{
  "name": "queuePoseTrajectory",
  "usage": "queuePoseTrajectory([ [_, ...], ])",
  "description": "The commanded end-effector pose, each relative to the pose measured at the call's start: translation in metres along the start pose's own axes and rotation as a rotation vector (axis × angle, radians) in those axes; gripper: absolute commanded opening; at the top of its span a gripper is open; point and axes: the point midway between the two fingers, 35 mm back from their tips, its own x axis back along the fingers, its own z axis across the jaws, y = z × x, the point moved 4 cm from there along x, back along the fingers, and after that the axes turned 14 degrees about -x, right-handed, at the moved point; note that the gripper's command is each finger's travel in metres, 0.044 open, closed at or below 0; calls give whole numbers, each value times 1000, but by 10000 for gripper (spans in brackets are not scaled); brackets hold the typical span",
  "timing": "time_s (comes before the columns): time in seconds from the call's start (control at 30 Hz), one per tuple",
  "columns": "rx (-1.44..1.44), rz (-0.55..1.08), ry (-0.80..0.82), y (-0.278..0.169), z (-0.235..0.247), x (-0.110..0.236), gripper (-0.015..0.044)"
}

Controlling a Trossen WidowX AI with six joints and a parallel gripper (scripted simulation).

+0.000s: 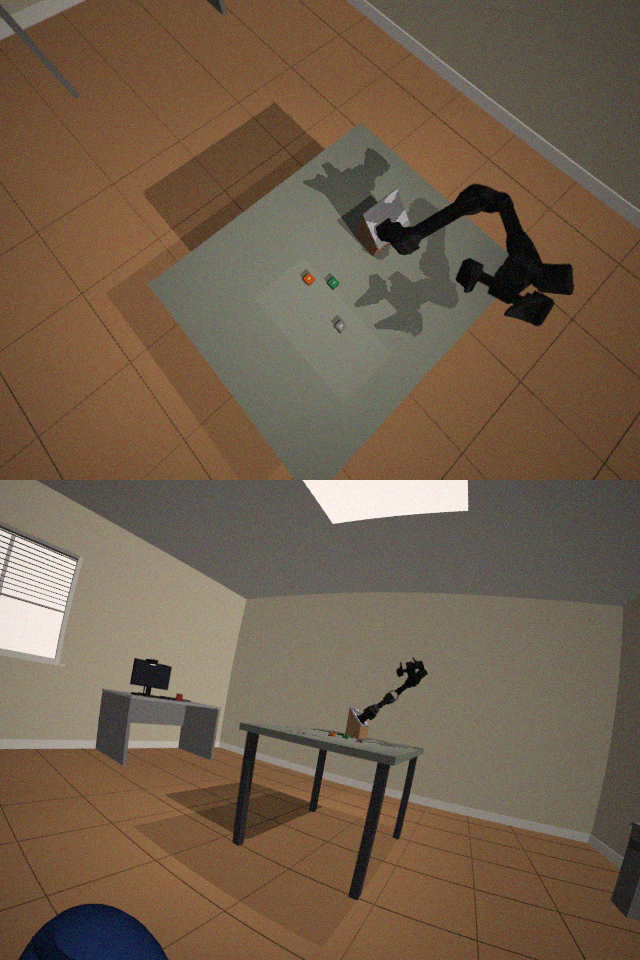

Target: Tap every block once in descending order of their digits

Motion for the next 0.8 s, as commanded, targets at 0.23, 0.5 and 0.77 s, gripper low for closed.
queuePoseTrajectory([
  [0.23,408,120,-189,-63,-51,-56,400],
  [0.5,841,370,-478,-111,-150,-118,400],
  [0.77,1135,824,-759,-129,-273,-150,400],
])
